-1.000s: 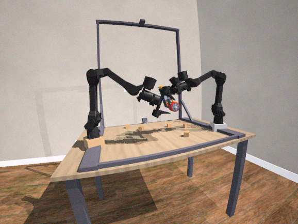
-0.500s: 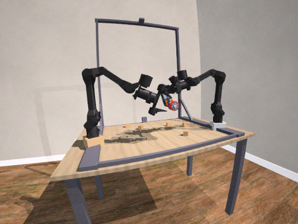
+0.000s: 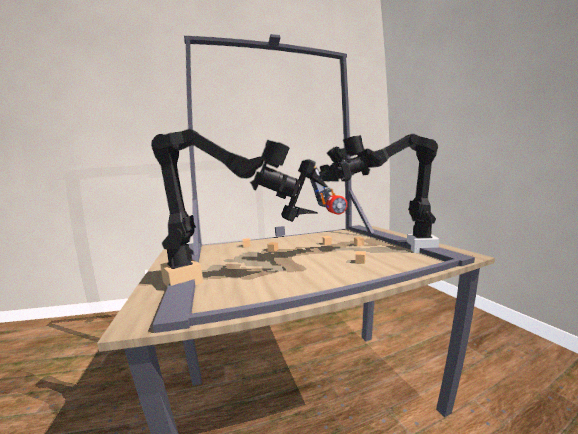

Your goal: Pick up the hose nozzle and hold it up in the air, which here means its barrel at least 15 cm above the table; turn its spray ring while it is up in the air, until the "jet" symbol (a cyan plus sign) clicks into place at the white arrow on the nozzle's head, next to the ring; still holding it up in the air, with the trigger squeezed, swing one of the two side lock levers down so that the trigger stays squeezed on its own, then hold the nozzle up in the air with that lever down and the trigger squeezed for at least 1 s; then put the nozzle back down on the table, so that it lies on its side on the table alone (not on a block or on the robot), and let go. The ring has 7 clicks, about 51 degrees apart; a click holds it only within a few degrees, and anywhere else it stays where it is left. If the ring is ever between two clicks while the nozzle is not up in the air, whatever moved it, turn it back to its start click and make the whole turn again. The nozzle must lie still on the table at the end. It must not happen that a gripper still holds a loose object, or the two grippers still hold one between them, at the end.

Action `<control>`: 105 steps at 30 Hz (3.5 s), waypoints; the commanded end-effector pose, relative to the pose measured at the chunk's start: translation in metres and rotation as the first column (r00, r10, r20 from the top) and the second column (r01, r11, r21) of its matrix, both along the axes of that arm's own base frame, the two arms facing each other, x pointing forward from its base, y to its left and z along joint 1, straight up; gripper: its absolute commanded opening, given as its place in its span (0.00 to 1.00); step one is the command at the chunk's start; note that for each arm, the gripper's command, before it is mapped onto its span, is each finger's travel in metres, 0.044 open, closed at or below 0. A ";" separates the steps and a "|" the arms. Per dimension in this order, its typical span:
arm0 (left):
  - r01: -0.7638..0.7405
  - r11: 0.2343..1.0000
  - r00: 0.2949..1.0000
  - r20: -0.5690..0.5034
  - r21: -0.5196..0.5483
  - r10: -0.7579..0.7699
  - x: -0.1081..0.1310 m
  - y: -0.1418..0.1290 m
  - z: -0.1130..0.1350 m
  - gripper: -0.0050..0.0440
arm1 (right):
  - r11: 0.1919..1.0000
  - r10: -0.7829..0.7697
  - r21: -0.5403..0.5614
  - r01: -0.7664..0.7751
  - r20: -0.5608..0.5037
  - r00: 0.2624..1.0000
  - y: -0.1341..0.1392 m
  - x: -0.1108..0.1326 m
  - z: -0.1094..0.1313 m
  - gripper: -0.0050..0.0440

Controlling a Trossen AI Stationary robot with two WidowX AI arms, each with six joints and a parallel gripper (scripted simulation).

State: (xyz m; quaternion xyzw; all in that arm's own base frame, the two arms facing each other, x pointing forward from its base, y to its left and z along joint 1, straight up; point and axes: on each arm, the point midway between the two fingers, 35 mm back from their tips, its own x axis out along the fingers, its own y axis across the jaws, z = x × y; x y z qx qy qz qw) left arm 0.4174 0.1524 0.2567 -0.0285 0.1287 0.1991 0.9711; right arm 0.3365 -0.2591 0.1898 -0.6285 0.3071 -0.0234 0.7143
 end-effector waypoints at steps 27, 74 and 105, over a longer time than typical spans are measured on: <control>0.001 1.000 0.999 0.043 0.021 -0.001 0.000 0.000 0.019 0.45 | 1.000 0.005 -0.009 -0.005 0.008 1.000 0.018 -0.034 0.021 0.93; 0.001 1.000 0.999 0.042 0.021 -0.001 0.000 0.000 0.018 0.45 | 1.000 0.008 -0.009 -0.008 0.009 1.000 0.019 -0.034 0.023 0.93; 0.001 1.000 0.999 0.042 0.021 -0.001 0.000 0.000 0.018 0.45 | 0.993 0.008 -0.118 0.020 0.236 0.972 0.005 -0.023 -0.023 0.93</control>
